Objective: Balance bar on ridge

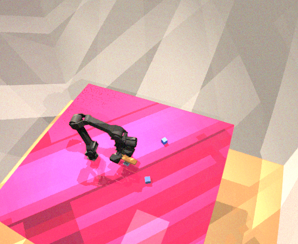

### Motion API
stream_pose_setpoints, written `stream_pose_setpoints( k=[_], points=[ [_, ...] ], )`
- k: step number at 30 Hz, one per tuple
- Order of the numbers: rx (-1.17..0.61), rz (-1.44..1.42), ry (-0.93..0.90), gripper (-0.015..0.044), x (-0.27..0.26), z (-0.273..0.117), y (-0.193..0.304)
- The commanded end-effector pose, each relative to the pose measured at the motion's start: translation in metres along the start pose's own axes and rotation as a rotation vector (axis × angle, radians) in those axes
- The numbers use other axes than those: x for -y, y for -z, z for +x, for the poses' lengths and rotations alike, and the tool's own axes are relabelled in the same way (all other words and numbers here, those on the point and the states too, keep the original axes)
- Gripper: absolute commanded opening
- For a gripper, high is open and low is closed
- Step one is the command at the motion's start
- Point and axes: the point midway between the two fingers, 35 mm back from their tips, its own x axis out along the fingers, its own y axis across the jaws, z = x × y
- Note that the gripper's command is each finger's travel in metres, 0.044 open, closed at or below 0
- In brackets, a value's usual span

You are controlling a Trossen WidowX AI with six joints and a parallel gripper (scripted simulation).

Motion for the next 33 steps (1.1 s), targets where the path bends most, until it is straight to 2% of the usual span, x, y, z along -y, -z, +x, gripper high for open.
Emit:
stream_pose_setpoints(
  k=[1,6,12,13,33],
  points=[
    [0.0,0.0,0.0,0.0,0.0,0.0,0.0],
    [0.0,0.0,0.0,0.0,0.0,0.0,0.0],
    [0.0,0.0,0.0,0.0157,0.0,0.0,0.0],
    [0.0,0.0,0.0,0.0167,0.0,0.0,0.0],
    [0.0,0.0,0.0,0.0169,0.0,0.0,0.0]
  ],
)
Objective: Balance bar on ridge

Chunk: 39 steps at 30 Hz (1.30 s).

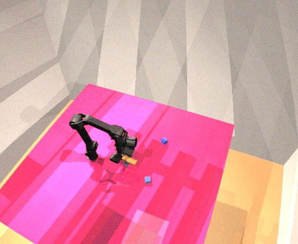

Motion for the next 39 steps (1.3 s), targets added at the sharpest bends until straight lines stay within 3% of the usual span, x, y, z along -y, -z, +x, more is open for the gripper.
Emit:
stream_pose_setpoints(
  k=[1,35,39],
  points=[
    [0.0,0.0,0.0,0.0169,0.0,0.0,0.0],
    [0.0,0.0,0.0,0.0185,0.0,0.0,0.0],
    [0.0,0.0,0.0,0.029,0.0,0.0,0.0]
  ],
)
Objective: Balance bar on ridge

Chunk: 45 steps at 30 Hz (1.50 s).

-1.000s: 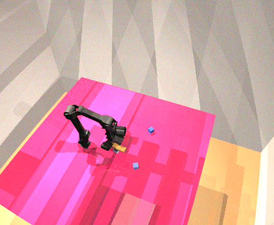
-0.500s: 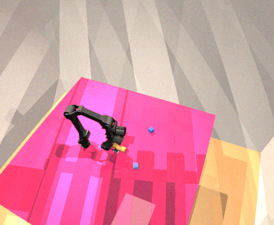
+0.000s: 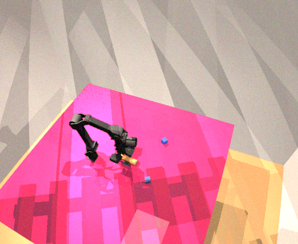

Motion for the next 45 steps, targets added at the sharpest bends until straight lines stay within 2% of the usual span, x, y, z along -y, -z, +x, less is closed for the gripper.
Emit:
stream_pose_setpoints(
  k=[1,6,10,18,45],
  points=[
    [0.0,0.0,0.0,0.0316,0.0,0.0,0.0],
    [0.0,0.0,0.0,0.044,0.0,0.0,0.0],
    [0.0,0.0,0.0,0.044,0.0,-0.008,-0.001],
    [0.0,0.0,0.0,0.044,0.0,-0.098,0.0],
    [0.0,0.0,0.0,0.044,0.0,-0.1,0.0]
  ],
)
